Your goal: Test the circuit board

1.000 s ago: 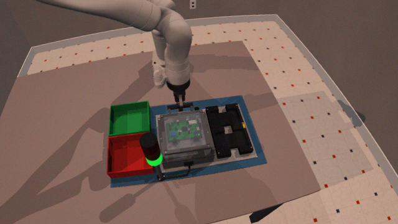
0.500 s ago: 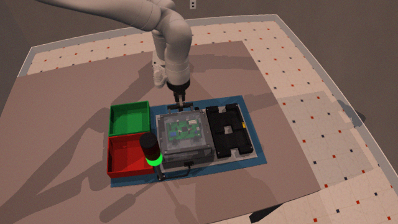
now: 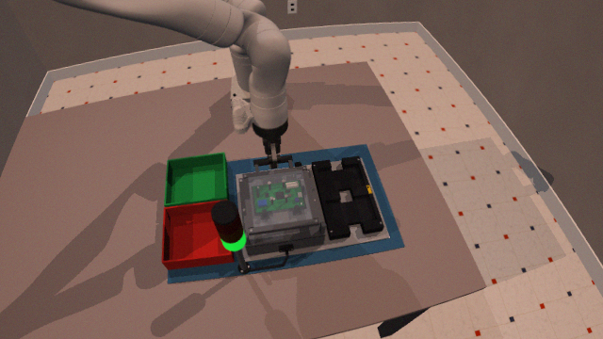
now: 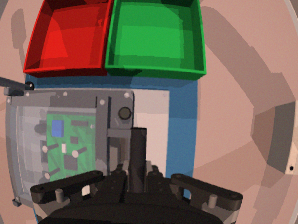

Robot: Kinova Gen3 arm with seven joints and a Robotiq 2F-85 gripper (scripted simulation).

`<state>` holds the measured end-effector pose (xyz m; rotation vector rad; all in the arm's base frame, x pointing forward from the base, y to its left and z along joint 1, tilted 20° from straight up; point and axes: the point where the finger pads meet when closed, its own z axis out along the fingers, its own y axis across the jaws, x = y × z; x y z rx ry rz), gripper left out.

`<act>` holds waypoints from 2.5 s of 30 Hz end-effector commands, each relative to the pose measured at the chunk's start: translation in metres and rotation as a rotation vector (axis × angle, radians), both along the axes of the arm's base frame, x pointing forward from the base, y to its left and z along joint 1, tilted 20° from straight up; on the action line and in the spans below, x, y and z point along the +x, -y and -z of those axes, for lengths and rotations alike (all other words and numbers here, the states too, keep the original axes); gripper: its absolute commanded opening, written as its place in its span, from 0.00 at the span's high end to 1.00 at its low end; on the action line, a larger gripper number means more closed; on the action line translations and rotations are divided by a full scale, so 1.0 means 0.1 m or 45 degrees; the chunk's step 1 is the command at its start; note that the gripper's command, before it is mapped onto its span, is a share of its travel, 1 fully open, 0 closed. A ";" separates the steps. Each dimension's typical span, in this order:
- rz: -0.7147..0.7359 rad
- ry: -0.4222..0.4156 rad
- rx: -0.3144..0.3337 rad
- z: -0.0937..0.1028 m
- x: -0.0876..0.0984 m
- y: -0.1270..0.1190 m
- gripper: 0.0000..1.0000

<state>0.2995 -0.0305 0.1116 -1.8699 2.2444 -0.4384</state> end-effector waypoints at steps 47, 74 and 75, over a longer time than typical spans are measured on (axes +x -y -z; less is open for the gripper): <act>0.000 0.001 -0.002 -0.12 -0.03 -0.01 1.00; 0.000 0.001 0.000 -0.29 -0.06 -0.03 1.00; 0.000 0.001 0.000 -0.30 -0.06 -0.03 1.00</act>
